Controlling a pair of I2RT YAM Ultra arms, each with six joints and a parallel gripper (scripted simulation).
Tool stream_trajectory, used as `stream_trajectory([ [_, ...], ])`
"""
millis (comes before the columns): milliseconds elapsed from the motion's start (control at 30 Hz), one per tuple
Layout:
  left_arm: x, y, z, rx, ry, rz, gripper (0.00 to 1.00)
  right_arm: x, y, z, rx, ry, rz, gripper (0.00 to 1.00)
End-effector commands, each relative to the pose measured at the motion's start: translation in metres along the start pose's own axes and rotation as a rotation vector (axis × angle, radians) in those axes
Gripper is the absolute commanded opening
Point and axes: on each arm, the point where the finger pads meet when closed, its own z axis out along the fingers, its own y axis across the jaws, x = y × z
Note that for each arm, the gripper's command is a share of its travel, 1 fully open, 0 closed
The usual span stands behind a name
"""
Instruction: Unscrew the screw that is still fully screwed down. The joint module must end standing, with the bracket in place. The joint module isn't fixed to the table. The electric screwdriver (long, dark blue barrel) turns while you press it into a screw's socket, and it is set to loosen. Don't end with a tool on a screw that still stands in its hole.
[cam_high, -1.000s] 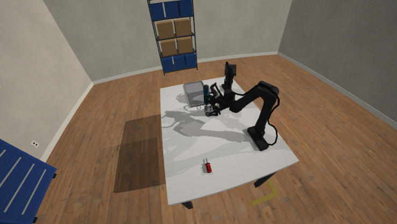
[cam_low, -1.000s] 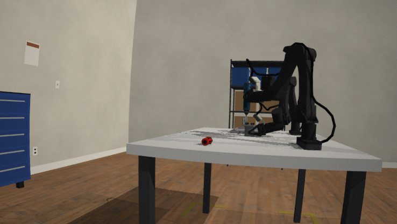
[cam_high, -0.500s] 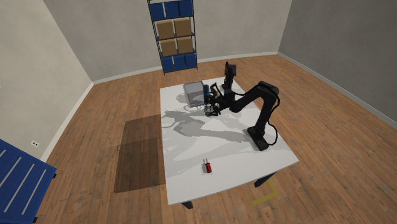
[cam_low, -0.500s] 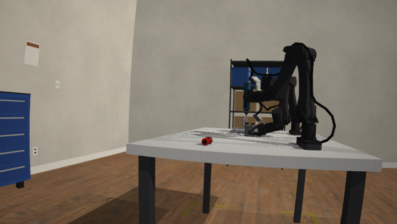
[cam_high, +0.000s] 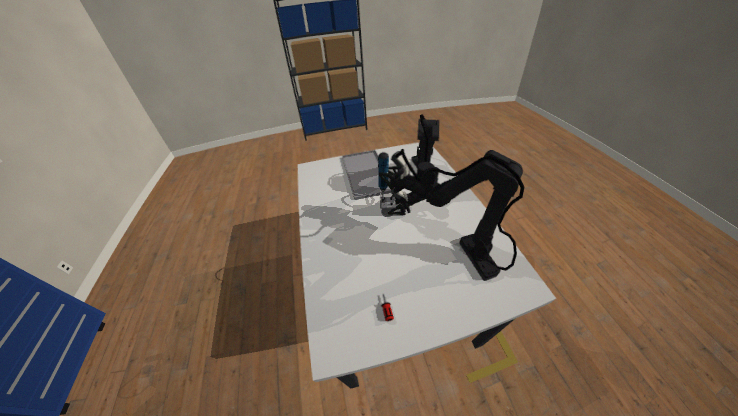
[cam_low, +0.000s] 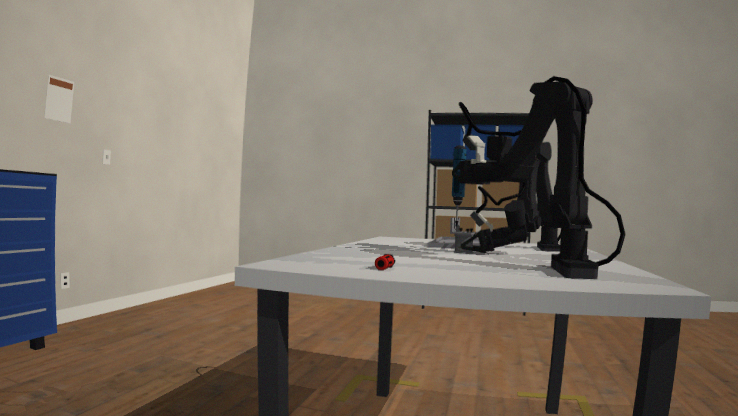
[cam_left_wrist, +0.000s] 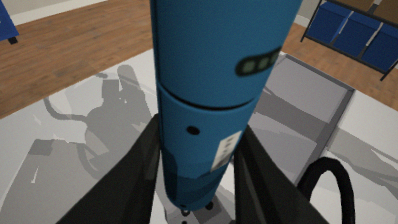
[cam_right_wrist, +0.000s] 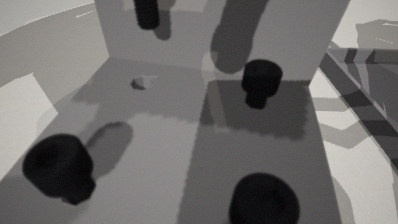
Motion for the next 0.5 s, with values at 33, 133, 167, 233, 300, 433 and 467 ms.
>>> stream_trajectory([
  [33, -0.0561, -0.0053, 0.0037, 0.004, -0.143, 0.006, 0.42, -0.0044, 0.0007, -0.0002, 0.002, -0.008, 0.011, 0.59],
  [133, -0.0561, -0.0053, 0.0037, 0.004, -0.143, 0.006, 0.42, -0.0044, 0.0007, -0.0002, 0.002, -0.008, 0.011, 0.59],
  [167, -0.0567, -0.0054, 0.0036, 0.003, -0.142, 0.006, 0.42, -0.0044, 0.0007, -0.0002, 0.002, -0.008, 0.011, 0.59],
  [233, -0.058, -0.0055, 0.0033, 0.003, -0.14, 0.006, 0.42, -0.0044, 0.0007, -0.0002, 0.002, -0.008, 0.011, 0.59],
  [300, -0.0593, -0.0057, 0.0031, 0.003, -0.137, 0.006, 0.42, -0.0044, 0.0007, -0.0002, 0.002, -0.008, 0.011, 0.59],
  [433, -0.0619, -0.0061, 0.0026, 0.003, -0.133, 0.006, 0.42, -0.0044, 0.0007, -0.0002, 0.002, -0.008, 0.011, 0.59],
  [467, -0.0626, -0.0062, 0.0025, 0.003, -0.131, 0.007, 0.42, -0.0044, 0.0007, -0.0002, 0.002, -0.008, 0.011, 0.59],
])
